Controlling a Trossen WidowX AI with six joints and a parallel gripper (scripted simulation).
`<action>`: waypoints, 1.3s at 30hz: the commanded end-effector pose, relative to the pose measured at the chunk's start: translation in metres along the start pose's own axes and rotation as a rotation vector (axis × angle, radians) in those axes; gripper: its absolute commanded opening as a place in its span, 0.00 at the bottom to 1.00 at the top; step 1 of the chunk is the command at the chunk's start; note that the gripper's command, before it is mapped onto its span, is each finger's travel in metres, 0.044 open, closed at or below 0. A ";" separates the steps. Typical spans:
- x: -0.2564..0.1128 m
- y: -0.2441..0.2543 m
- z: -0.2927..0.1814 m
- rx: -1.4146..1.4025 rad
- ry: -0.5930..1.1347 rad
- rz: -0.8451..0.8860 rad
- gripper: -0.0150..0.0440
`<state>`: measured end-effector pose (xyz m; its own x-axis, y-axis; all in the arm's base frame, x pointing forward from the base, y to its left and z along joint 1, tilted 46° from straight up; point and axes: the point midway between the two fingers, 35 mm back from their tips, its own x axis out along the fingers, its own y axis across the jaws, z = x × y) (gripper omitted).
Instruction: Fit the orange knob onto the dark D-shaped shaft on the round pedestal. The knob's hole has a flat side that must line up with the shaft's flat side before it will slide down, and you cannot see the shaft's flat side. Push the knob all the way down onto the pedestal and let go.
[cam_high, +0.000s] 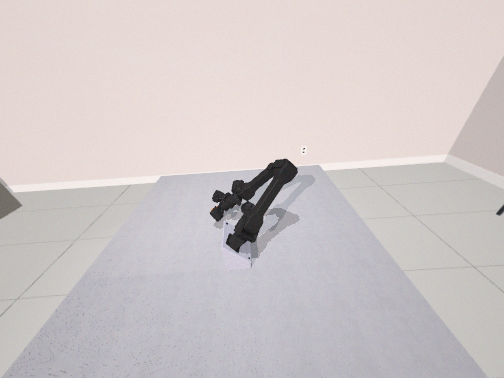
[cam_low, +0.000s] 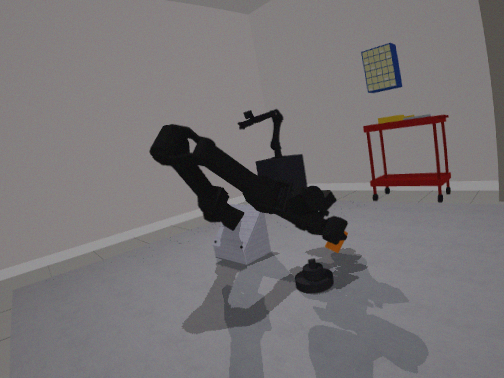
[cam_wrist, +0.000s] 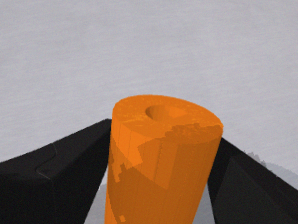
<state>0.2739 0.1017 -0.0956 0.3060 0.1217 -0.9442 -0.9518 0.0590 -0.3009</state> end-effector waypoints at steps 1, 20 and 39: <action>-0.003 0.001 -0.003 -0.005 -0.055 -0.001 0.56; -0.014 0.002 -0.021 -0.007 -0.376 0.004 0.56; -0.016 0.001 -0.024 -0.003 -0.422 0.002 0.69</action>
<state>0.2675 0.0758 -0.0841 0.2842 0.5159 -0.8081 -0.9525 0.0556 -0.2995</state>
